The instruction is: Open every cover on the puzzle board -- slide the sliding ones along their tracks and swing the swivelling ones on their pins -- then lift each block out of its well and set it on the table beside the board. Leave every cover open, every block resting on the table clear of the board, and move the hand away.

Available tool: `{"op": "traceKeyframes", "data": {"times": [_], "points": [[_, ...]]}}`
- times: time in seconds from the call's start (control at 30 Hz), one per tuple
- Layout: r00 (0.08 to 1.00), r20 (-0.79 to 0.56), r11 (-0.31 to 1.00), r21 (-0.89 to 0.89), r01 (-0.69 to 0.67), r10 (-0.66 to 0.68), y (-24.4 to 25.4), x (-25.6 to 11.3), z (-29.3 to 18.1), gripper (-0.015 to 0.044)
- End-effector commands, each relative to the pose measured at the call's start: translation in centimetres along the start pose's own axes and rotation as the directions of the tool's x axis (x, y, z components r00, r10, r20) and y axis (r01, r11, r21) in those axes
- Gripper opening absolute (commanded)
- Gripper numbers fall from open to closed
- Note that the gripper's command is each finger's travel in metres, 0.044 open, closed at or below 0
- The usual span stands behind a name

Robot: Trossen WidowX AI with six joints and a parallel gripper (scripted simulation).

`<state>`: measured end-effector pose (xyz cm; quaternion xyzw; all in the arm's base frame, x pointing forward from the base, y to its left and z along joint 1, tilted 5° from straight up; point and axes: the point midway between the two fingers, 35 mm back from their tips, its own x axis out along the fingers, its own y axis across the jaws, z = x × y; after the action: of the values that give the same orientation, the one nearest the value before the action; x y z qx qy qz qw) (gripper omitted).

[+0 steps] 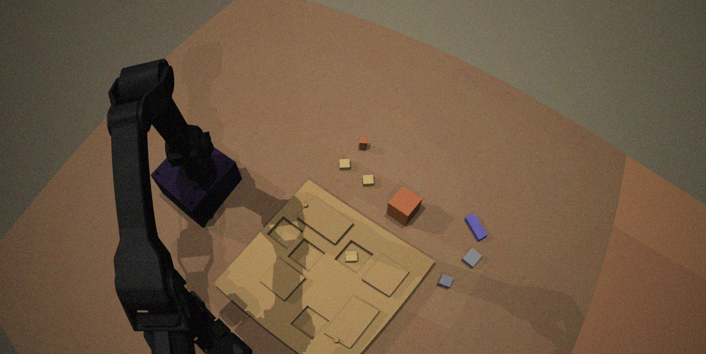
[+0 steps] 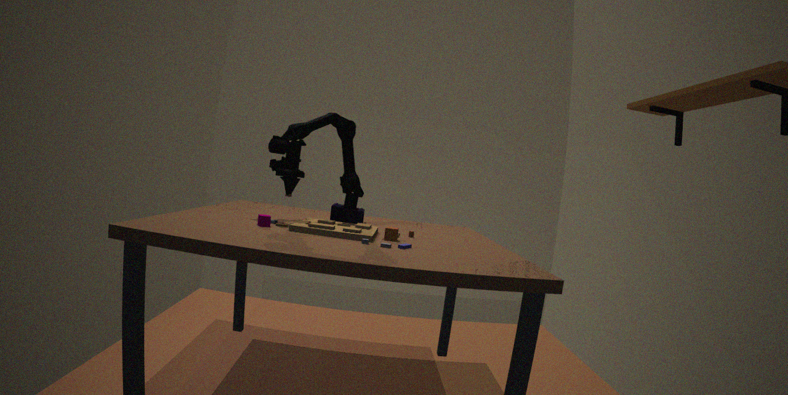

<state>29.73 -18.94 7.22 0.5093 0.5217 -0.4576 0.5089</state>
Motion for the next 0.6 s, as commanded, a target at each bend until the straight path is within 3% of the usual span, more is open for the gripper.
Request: {"op": "traceKeyframes", "data": {"times": [0.0,0.57], "points": [[1.000,0.002,1.000,-0.003,0.006,-0.006,-0.9,0.1,0.7,0.0080],[1.000,0.002,1.000,-0.003,0.005,-0.005,-0.7,2.5,1.0,0.0080]]}}
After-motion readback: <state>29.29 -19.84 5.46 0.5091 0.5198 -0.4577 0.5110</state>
